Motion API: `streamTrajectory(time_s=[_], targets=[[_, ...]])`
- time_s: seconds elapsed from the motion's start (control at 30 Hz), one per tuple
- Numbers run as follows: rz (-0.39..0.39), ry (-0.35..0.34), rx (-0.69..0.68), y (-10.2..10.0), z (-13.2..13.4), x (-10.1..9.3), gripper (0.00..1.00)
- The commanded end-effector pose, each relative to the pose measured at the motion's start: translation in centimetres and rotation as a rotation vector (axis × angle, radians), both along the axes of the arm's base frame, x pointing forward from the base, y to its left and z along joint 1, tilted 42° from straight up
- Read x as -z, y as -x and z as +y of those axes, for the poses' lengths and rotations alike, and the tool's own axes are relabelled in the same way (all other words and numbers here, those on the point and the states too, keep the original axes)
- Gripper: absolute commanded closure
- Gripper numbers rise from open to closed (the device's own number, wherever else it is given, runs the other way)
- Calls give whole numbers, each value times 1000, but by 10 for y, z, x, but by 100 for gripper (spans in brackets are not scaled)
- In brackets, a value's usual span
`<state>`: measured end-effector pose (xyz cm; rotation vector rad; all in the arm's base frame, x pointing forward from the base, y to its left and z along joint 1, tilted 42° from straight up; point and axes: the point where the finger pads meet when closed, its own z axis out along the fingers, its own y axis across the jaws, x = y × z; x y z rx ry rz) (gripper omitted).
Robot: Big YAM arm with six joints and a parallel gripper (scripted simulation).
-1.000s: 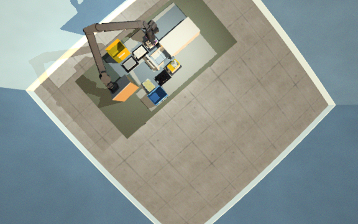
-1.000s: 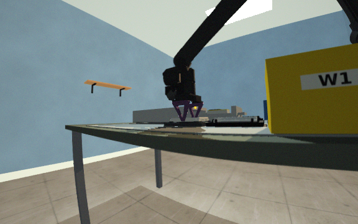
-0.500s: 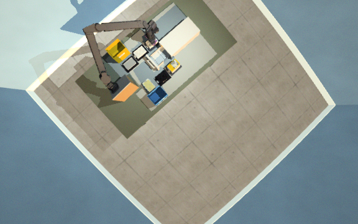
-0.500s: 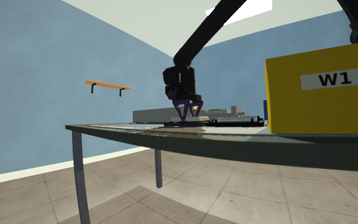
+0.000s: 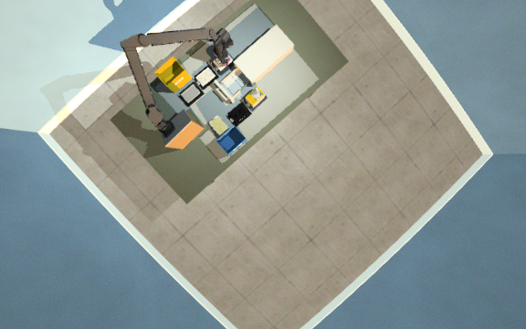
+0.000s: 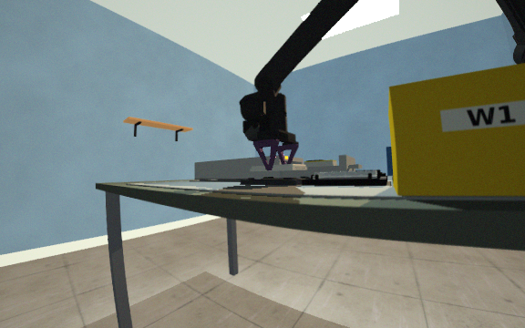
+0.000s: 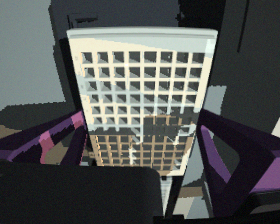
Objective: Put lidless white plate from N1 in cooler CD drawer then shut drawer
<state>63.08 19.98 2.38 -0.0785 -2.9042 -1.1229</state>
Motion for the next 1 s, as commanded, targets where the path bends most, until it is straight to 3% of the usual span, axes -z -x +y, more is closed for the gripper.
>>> streamTrajectory(time_s=[0.0, 0.1, 0.27, 0.4, 0.53, 0.63, 0.8, 0.83, 0.97], targets=[[-74, -12, 19, -23, -19, -41, 100], [-65, -10, 24, -23, -25, -38, 100], [-75, -11, 11, -21, -19, -48, 100], [-79, -11, 23, -24, -31, -54, 100], [-62, -9, 24, -22, -35, -46, 100], [-79, -10, 23, -23, -37, -61, 100], [-79, -11, 19, -22, -37, -64, 100], [-38, -8, -7, -16, -22, -38, 100], [-69, -8, 24, -22, -45, -61, 100]])
